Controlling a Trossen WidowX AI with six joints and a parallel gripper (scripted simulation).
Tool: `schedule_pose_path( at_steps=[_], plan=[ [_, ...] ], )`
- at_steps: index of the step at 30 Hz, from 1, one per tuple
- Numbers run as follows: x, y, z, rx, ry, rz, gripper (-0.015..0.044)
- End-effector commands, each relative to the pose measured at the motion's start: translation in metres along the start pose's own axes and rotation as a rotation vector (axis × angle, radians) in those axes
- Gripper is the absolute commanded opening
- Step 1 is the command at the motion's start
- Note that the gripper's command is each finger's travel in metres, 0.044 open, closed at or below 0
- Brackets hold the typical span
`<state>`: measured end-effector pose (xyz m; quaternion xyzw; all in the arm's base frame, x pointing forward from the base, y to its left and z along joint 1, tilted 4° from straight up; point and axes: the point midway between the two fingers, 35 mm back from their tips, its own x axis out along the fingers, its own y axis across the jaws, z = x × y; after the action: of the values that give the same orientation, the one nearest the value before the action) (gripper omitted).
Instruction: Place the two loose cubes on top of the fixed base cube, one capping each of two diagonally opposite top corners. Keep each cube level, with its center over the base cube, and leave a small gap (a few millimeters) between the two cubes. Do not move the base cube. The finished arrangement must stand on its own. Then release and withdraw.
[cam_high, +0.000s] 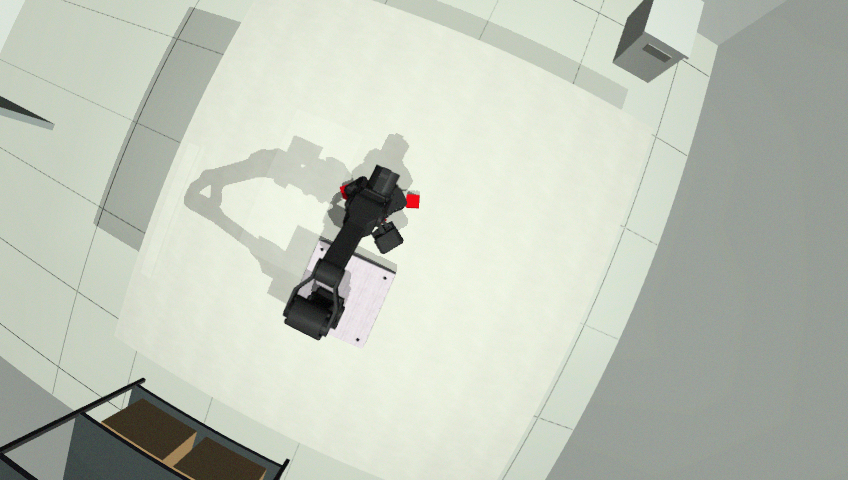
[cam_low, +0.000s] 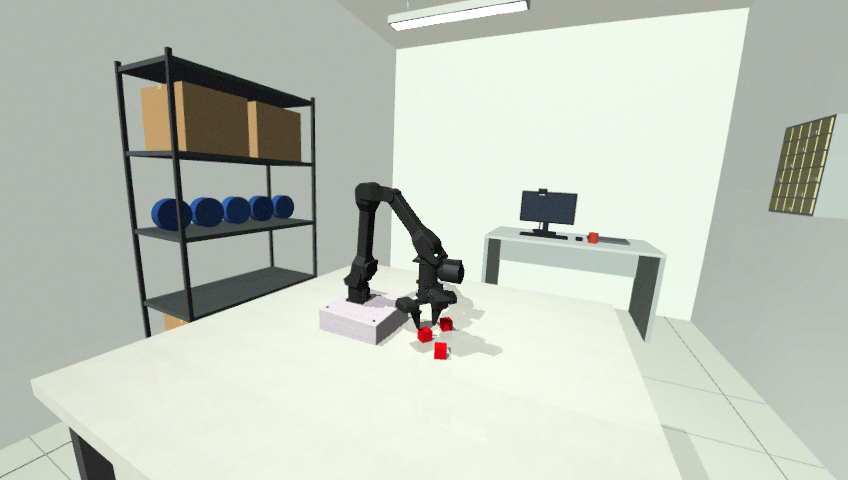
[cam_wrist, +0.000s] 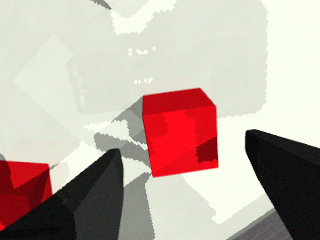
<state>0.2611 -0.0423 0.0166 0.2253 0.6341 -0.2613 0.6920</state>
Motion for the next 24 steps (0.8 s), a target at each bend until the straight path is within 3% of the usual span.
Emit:
schedule_pose_path(
  at_steps=[1, 14, 20, 24],
  plan=[
    [0.008, 0.0, -0.002, -0.005, 0.007, 0.0, 0.0265],
    [0.026, -0.001, -0.003, -0.005, 0.007, 0.0, 0.0265],
    [0.026, -0.001, -0.003, -0.005, 0.007, 0.0, 0.0107],
    [0.026, -0.001, -0.002, -0.004, 0.006, 0.001, 0.0105]
  ],
)
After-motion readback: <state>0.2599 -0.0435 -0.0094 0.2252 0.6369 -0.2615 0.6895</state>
